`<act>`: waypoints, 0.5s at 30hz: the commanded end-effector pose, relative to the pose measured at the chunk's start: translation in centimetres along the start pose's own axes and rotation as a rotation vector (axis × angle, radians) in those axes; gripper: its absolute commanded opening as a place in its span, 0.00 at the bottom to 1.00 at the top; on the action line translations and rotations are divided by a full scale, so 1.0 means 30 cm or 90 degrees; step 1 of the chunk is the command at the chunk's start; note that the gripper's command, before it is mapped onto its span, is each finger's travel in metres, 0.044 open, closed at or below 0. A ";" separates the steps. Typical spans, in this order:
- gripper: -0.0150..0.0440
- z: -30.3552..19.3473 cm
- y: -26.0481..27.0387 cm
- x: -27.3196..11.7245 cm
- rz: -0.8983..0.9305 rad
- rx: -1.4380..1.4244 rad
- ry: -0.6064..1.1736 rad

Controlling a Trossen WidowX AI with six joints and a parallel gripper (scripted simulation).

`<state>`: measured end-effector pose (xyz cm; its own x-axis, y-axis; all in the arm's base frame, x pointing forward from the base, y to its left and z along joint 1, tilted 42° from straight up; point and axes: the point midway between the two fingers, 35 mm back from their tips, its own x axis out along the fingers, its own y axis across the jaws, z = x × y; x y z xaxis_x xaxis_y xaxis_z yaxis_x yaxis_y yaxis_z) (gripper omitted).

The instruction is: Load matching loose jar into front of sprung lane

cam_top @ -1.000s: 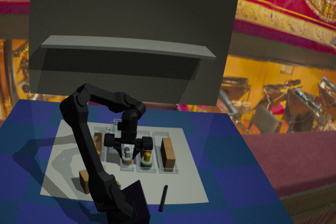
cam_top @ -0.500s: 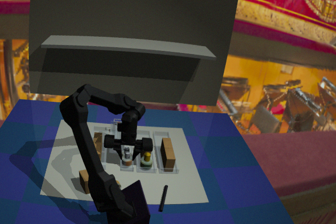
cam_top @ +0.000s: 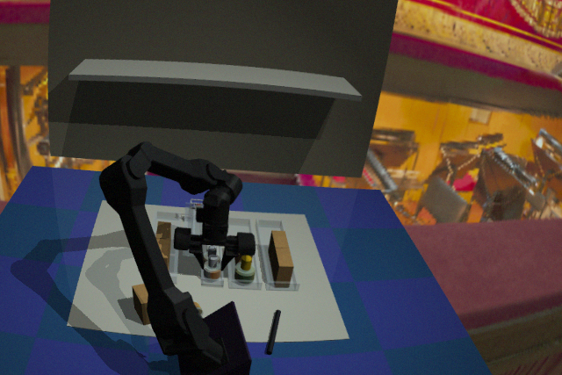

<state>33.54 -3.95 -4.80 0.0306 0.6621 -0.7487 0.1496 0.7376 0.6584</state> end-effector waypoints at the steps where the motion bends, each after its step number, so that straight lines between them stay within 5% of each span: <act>1: 0.25 0.010 0.008 0.009 0.005 -0.007 -0.007; 15: 0.25 0.006 0.008 0.013 0.005 -0.007 -0.007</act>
<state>33.53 -3.70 -5.02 0.0325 0.6626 -0.7483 0.1463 0.7374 0.6594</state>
